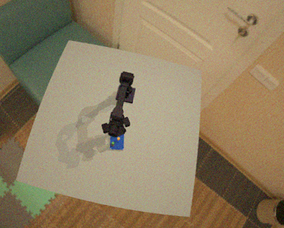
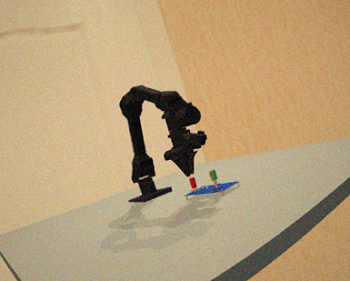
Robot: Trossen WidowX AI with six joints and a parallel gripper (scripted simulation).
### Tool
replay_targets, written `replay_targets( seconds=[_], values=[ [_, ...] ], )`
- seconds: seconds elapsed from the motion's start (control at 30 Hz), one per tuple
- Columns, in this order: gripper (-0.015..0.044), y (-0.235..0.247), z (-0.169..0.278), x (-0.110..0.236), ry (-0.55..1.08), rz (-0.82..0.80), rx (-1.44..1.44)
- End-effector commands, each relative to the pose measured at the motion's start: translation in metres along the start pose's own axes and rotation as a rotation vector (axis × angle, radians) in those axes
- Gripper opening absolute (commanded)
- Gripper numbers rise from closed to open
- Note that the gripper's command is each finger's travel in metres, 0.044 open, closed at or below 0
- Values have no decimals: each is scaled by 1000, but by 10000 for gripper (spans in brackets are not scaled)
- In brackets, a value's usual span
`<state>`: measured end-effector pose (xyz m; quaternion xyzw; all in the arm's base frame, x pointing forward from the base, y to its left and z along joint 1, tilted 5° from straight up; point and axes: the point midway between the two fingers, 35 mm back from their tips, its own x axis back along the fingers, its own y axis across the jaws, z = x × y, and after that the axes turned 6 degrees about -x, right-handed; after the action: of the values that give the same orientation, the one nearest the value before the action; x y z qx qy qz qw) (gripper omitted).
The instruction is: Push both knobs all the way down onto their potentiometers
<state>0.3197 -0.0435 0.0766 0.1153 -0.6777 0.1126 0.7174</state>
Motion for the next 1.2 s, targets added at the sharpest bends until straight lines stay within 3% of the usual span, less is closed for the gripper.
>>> replay_targets(
  seconds=[0.0,0.13,1.17],
  values=[
    [105,-1,-10,7,-50,14,-18],
    [0,-1,-23,18,-115,30,-55],
    [0,7,-69,44,-17,-11,-1092]
  ],
)
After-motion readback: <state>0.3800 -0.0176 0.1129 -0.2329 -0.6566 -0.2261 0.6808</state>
